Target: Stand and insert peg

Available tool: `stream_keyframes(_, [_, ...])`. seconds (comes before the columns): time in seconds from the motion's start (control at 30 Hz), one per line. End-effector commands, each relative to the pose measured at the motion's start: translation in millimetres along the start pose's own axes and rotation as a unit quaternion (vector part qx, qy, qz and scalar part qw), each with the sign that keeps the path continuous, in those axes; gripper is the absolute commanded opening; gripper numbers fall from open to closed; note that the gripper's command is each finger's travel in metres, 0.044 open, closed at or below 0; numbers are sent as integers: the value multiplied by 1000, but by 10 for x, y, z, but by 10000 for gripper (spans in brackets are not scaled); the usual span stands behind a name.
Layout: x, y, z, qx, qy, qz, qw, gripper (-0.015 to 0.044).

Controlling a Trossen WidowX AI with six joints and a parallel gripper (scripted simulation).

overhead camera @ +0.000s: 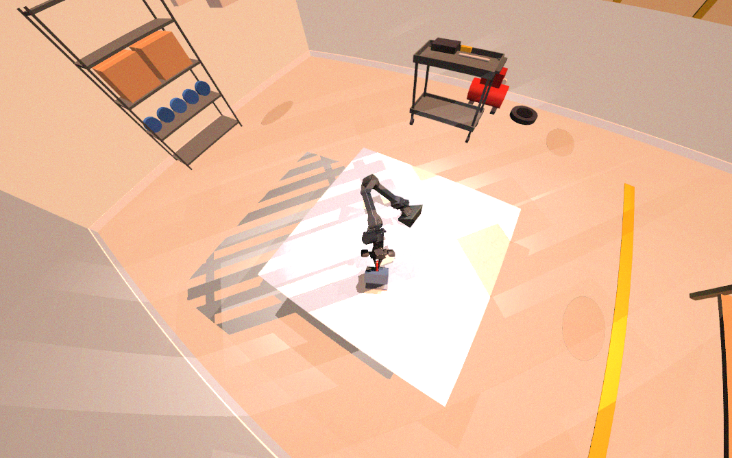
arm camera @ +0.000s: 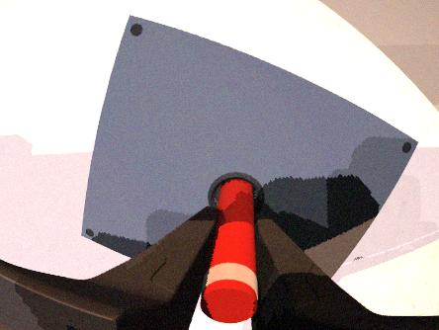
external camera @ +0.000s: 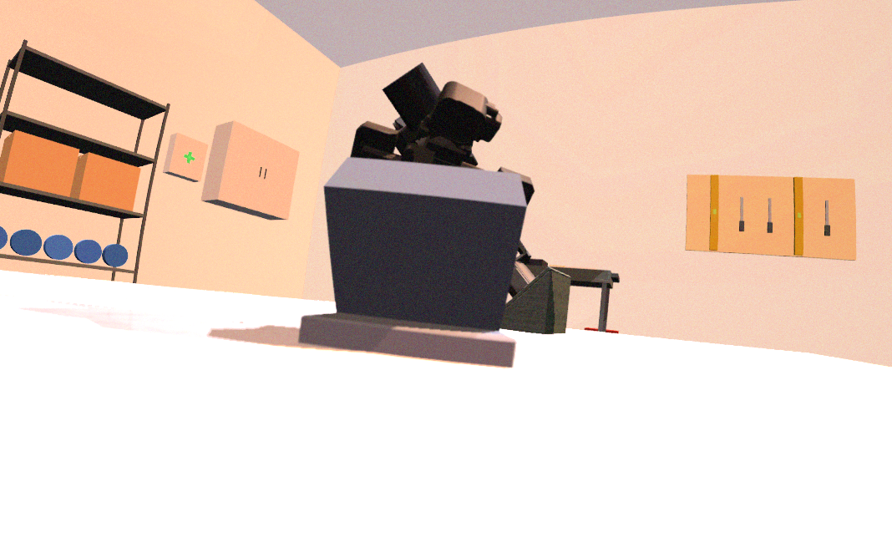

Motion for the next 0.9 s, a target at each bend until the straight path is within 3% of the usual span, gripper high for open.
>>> stream_keyframes(0.0, [14, -6, 12, -1, -4, 0, 1000, 0])
stream_keyframes(0.53, [26, -3, 2, 0, 0, 0, 1000, 0])
stream_keyframes(0.87, [26, -3, 2, 0, 0, 0, 1000, 262])
Point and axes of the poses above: the point midway between the two fingers, 35 mm back from their tips, its own x axis out along the fingers, its own y axis across the jaws, z = x × y, the point moved 6 cm from there along -x, back along the fingers, and after that the axes turned 6 degrees about -x, right-handed, at the moved point
